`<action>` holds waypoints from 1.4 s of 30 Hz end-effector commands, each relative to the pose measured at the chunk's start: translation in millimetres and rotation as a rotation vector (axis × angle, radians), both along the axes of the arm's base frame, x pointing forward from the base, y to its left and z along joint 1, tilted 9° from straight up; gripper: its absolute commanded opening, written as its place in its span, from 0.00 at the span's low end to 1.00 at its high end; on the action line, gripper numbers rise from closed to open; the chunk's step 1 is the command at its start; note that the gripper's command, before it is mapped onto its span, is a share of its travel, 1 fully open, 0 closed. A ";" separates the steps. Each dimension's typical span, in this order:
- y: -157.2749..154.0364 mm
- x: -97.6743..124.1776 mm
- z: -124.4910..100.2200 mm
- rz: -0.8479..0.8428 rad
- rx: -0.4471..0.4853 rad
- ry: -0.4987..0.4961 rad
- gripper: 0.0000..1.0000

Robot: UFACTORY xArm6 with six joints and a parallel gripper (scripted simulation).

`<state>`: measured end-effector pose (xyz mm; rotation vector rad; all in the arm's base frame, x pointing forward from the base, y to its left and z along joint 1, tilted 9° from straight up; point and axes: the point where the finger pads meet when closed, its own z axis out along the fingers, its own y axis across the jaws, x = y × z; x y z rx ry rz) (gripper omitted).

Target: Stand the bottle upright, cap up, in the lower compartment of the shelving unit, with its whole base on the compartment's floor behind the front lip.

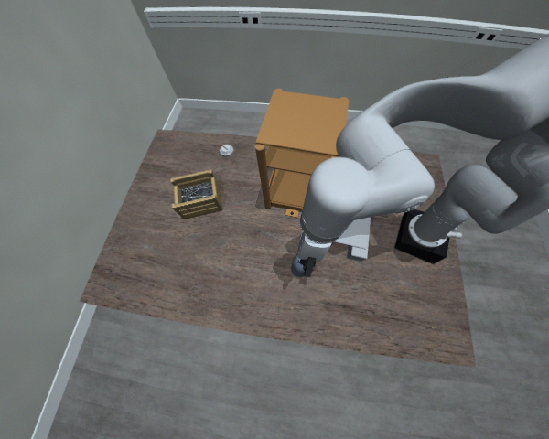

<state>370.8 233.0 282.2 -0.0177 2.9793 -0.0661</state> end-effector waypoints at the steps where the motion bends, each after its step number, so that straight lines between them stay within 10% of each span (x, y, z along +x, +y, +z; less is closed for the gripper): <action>1: 0.5 0.8 1.9 -0.009 -0.004 -0.013 0.85; 42: -0.3 0.9 -1.8 -0.207 -0.154 -0.198 0.85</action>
